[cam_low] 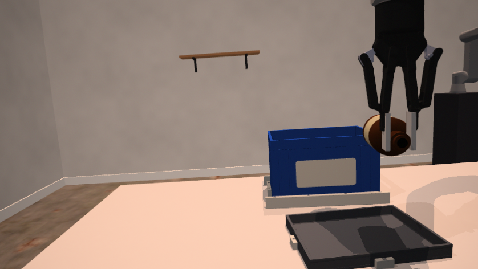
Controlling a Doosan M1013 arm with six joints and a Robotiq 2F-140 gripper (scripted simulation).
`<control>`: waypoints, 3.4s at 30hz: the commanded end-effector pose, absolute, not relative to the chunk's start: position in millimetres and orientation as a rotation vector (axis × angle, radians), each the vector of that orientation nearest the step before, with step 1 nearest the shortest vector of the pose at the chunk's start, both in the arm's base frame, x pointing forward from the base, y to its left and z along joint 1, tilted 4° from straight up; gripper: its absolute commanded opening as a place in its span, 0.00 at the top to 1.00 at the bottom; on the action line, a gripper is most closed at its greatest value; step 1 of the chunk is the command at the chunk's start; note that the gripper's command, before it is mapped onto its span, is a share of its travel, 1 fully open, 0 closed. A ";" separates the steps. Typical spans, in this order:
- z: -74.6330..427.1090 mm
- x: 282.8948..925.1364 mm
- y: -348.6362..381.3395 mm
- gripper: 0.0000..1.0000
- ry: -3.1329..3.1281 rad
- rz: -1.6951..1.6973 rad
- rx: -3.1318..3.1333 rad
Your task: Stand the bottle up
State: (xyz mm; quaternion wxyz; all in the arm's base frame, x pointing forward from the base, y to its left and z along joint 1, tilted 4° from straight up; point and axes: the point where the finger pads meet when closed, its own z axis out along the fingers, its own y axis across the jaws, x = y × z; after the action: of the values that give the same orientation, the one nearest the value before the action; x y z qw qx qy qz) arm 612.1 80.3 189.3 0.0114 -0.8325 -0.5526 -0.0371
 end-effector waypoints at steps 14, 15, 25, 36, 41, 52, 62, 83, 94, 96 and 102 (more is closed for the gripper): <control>189.4 612.1 80.3 0.90 -1.704 -0.116 -2.609; 189.4 612.1 80.3 0.90 -1.694 -0.115 -2.615; 189.4 612.1 80.3 0.90 -1.548 -0.113 -2.700; 189.4 612.1 80.3 0.90 -1.373 -0.110 -2.788; 189.4 612.1 80.3 0.90 -1.366 -0.110 -2.791; 189.4 612.1 80.3 0.90 -1.366 -0.110 -2.791; 189.4 612.1 80.3 0.90 -1.366 -0.110 -2.791; 189.4 612.1 80.3 0.90 -1.334 -0.109 -2.806; 189.4 612.1 80.3 0.90 -1.155 -0.106 -2.879; 189.4 612.1 80.3 0.90 -1.109 -0.105 -2.896; 189.4 612.1 80.3 0.90 -1.010 -0.103 -2.930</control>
State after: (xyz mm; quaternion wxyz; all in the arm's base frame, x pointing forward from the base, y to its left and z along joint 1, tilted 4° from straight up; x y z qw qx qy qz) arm 612.1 80.3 189.3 0.0203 -0.9429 -0.3307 -0.0332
